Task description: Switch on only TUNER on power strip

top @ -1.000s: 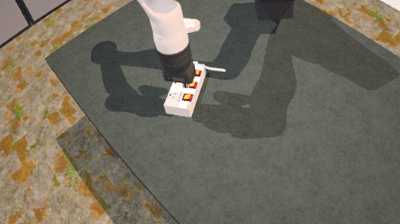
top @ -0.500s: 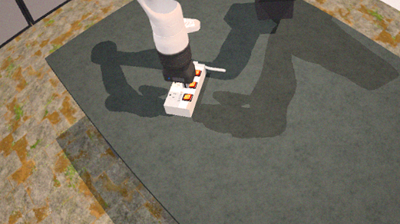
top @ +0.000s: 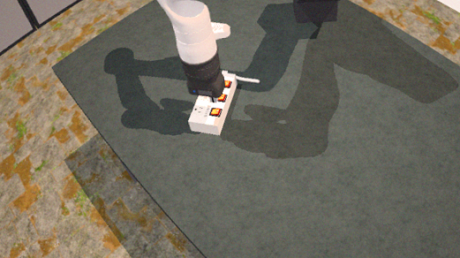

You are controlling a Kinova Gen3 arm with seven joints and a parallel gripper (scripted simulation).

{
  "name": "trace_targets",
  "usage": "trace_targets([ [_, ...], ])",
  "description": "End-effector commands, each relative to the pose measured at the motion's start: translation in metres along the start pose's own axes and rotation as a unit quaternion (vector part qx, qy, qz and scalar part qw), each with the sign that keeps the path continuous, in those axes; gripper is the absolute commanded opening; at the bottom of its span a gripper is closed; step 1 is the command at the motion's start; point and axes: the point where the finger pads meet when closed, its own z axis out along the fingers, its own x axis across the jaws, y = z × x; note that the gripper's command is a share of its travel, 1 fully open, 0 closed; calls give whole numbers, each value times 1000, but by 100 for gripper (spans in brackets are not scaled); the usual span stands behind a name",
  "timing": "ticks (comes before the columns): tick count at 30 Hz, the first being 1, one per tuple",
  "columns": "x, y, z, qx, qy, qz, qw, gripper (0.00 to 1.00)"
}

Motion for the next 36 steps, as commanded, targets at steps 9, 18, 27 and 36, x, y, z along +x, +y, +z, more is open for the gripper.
trace_targets([
  [9,1,0,12,0,0,-1,1000,0],
  [18,1,0,21,0,0,-1,1000,0],
  [27,1,0,32,0,0,-1,1000,0],
  [36,1,0,38,0,0,-1,1000,0],
])
